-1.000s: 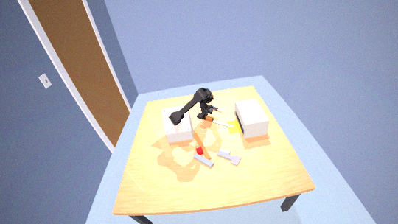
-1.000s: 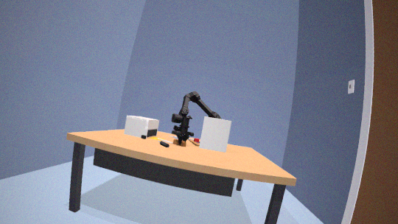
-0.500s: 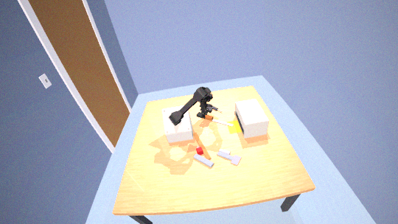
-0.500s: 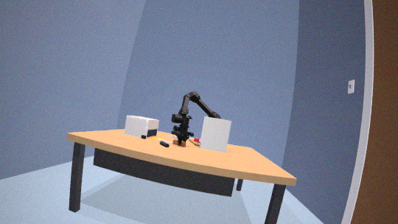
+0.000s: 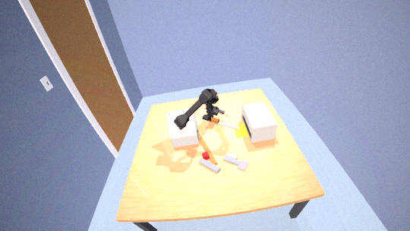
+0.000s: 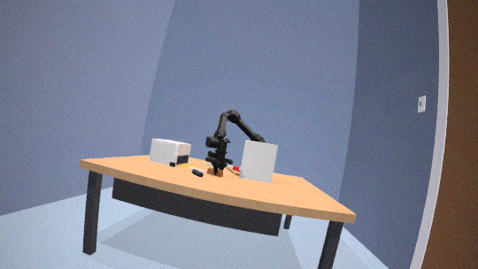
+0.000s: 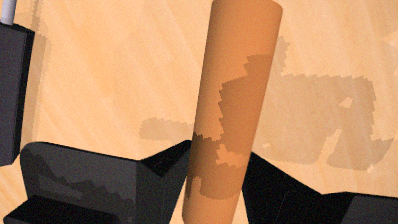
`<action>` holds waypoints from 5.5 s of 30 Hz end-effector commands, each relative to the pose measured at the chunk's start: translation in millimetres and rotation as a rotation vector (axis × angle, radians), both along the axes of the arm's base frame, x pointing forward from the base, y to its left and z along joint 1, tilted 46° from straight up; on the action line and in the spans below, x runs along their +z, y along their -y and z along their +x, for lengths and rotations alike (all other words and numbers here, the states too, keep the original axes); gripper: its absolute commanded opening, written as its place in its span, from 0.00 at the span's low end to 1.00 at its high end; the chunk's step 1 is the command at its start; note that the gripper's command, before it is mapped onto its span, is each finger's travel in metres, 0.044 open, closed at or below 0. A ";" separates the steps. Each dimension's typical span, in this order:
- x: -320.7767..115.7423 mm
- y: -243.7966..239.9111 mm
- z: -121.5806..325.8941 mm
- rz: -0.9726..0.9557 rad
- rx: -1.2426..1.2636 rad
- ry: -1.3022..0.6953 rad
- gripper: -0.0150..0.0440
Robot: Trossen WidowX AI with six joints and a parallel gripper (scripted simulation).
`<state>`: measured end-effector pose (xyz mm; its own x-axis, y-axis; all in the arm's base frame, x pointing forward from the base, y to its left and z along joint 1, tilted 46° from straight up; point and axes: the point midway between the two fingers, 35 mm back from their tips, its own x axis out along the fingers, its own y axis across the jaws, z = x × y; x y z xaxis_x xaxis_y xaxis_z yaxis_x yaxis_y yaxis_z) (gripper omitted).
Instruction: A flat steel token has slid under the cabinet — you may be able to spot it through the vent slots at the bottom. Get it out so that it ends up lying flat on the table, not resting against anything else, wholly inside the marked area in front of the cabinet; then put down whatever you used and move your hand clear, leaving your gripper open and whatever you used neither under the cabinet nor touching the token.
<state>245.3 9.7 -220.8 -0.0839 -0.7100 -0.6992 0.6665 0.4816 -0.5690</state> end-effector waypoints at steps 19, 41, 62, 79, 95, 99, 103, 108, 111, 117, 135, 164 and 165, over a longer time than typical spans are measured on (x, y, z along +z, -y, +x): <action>-9.6 -11.7 3.1 0.008 0.028 -0.022 0.25; -9.7 -11.8 3.5 0.022 0.148 -0.143 0.25; -10.7 -10.1 1.8 0.021 0.147 -0.142 0.71; -12.7 -10.1 1.5 0.025 0.143 -0.136 0.58; -12.7 -10.2 1.6 0.025 0.143 -0.136 0.25; -11.6 -8.7 5.2 0.025 0.150 -0.143 0.25; -9.5 -5.9 11.7 0.025 0.162 -0.155 0.25; -6.6 -1.8 20.3 0.025 0.172 -0.167 0.25; -4.9 0.5 25.3 0.024 0.176 -0.171 0.25; -1.2 5.6 36.7 0.024 0.180 -0.175 0.25; 8.9 19.4 68.3 0.022 0.183 -0.177 0.25; 21.5 36.2 108.7 0.021 0.183 -0.176 0.25; 21.8 36.7 110.0 0.021 0.183 -0.176 0.25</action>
<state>347.9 -24.3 -200.9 -0.0806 -0.7102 -0.6994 0.4548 0.5982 -0.6598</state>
